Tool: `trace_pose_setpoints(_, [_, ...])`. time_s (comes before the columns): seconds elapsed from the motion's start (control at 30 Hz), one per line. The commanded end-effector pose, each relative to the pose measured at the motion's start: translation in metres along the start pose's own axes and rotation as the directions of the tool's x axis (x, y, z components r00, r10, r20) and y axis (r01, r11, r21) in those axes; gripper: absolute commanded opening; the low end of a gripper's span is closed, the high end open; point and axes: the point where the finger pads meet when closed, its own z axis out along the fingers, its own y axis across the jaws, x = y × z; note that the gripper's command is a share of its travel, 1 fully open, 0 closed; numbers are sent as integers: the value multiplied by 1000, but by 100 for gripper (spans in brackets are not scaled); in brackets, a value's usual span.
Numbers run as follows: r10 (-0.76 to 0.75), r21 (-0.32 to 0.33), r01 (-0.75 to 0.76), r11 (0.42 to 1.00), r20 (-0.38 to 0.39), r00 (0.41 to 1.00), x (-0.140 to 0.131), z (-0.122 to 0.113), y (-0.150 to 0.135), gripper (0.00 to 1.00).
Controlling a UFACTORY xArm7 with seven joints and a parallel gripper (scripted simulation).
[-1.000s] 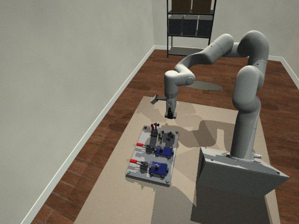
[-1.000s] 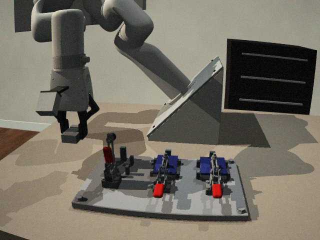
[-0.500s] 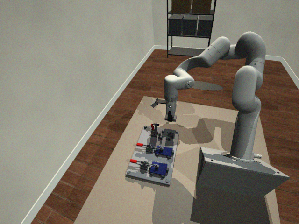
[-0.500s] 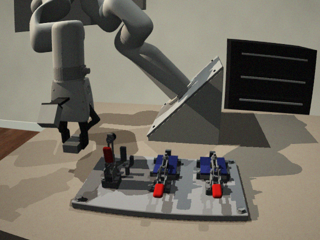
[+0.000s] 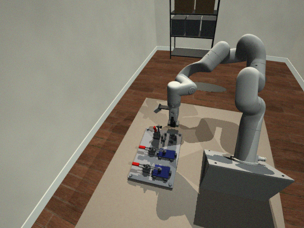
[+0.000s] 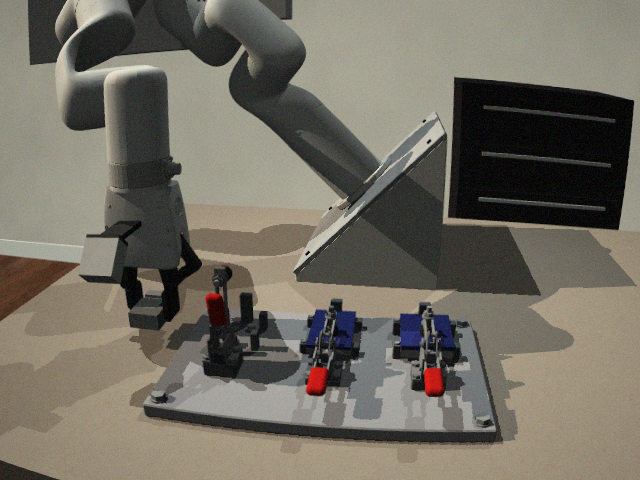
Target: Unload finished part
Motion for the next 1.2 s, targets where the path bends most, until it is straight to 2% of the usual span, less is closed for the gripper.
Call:
trace_pose_setpoints(0.0, [0,-1,0,1000,-5,1000,2,8,0,0])
trace_pose_setpoints(0.4, [0,-1,0,1000,-5,1000,2,17,0,0])
trace_pose_setpoints(1.17, [0,-1,0,1000,-5,1000,2,17,0,0])
